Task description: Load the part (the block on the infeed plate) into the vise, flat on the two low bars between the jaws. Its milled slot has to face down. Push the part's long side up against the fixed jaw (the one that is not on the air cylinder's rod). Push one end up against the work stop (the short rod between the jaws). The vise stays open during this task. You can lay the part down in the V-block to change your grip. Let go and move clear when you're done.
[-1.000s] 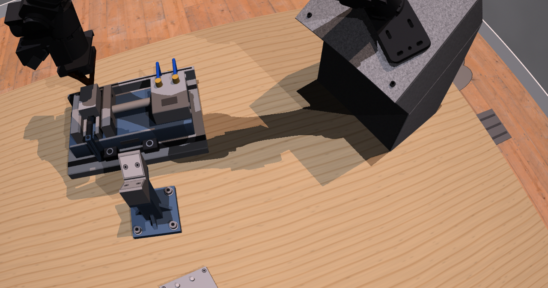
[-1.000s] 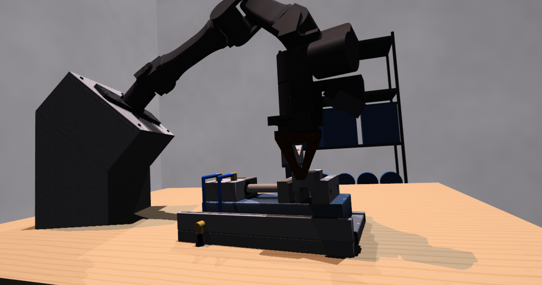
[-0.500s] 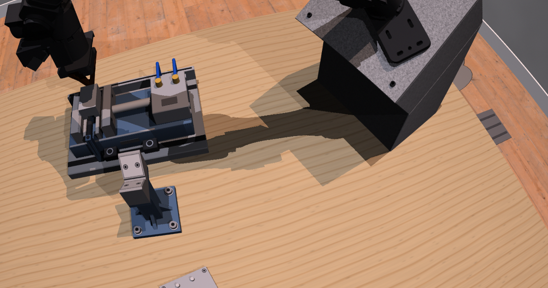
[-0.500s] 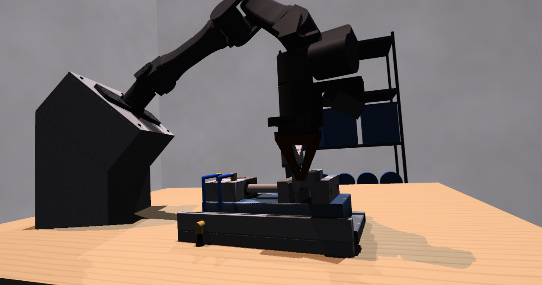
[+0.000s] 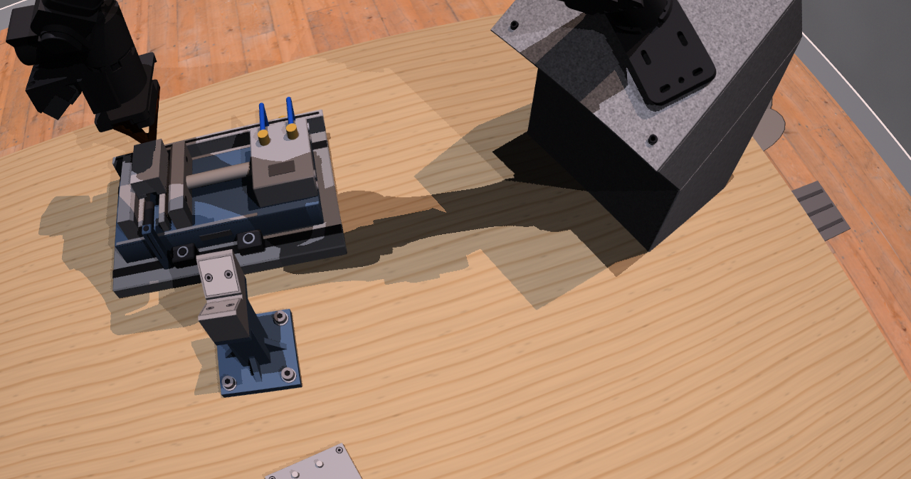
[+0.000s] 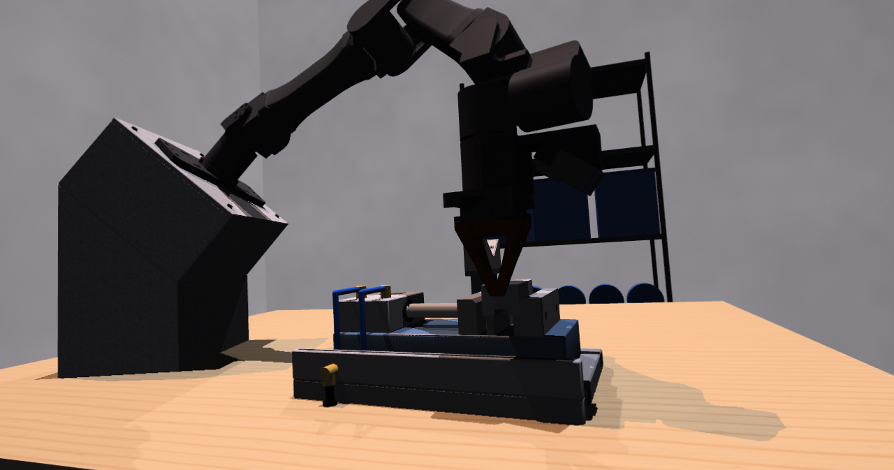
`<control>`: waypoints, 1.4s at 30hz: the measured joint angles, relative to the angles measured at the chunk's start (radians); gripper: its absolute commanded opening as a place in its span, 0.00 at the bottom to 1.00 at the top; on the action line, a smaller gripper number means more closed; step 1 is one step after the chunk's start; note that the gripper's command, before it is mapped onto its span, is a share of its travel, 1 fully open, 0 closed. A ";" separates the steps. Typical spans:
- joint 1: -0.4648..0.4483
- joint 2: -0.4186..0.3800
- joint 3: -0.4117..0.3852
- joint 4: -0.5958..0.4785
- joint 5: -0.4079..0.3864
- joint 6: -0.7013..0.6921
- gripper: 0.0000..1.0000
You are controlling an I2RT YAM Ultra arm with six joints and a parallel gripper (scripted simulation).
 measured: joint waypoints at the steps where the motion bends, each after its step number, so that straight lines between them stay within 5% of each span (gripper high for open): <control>1: 0.000 0.000 0.000 0.000 0.002 0.000 0.00; 42: 0.022 -0.023 -0.026 0.013 0.023 0.020 0.00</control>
